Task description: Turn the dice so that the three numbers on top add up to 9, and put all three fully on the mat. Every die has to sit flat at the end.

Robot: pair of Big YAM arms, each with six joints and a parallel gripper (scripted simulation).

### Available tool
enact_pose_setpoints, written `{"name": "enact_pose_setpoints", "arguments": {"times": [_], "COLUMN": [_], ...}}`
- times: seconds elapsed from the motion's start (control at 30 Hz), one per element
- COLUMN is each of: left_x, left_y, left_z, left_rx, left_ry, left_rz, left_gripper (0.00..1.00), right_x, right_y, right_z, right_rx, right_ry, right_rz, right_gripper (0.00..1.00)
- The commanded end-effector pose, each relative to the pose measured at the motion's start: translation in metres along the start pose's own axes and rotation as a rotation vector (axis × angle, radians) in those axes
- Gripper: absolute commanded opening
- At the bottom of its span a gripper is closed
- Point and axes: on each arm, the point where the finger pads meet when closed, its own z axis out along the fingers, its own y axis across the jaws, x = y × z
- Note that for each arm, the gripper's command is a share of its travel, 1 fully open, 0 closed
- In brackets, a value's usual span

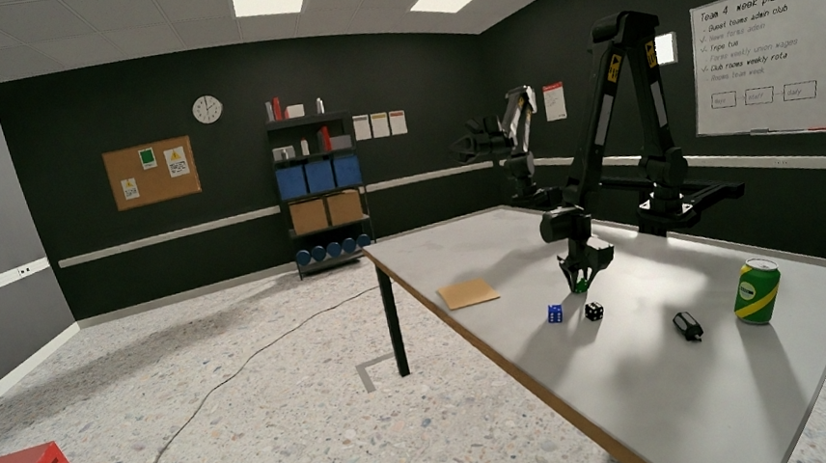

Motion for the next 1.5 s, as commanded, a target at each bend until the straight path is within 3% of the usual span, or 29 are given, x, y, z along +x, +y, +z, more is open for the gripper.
{"name": "enact_pose_setpoints", "arguments": {"times": [0.0,0.87,0.9,1.47], "left_x": [-0.0065,-0.0065,-0.0065,-0.0065], "left_y": [-0.0107,-0.0107,-0.0107,-0.0107], "left_z": [-0.0021,-0.0021,-0.0021,-0.0021], "left_rx": [0.023,0.023,0.023,0.023], "left_ry": [-0.001,-0.001,-0.001,-0.001], "left_rz": [-0.009,-0.009,-0.009,-0.010], "left_gripper": [0.45,0.45,0.26,0.26], "right_x": [-0.0030,-0.0030,-0.0030,-0.0030], "right_y": [0.0015,0.0015,0.0015,0.0015], "right_z": [0.0010,0.0010,0.0010,0.0010], "right_rx": [-0.001,-0.001,-0.001,-0.001], "right_ry": [-0.005,-0.005,-0.005,-0.005], "right_rz": [0.005,0.005,0.005,0.005], "right_gripper": [1.00,1.00,1.00,1.00]}}
